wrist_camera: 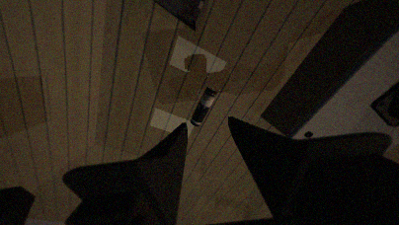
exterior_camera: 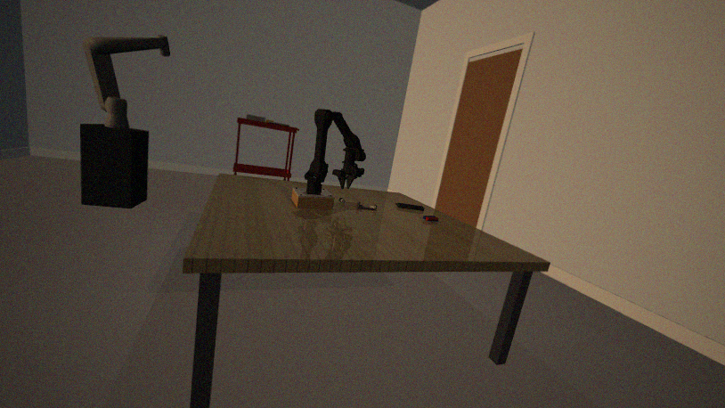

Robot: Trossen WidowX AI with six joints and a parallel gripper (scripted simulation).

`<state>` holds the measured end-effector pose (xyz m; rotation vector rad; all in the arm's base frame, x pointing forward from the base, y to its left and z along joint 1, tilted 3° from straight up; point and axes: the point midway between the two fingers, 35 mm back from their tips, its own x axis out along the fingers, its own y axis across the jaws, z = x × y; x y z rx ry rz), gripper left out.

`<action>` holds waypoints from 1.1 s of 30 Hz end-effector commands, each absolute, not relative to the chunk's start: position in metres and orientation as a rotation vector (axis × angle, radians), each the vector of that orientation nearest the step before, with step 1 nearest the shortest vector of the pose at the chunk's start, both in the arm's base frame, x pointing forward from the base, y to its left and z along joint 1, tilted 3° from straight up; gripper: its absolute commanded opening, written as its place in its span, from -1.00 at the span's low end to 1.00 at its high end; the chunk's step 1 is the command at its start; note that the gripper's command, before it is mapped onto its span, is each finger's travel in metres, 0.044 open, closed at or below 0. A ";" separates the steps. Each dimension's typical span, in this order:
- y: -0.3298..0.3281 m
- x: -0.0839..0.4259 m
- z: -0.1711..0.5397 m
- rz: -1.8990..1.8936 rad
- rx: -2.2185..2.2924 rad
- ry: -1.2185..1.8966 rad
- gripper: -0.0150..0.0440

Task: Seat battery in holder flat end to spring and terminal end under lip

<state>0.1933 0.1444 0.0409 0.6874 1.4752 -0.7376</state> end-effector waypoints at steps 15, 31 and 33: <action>0.151 0.188 0.012 -1.171 1.108 1.276 0.26; 0.151 0.188 -0.015 -1.171 1.108 1.276 0.26; 0.151 0.187 -0.018 -1.171 1.108 1.276 0.26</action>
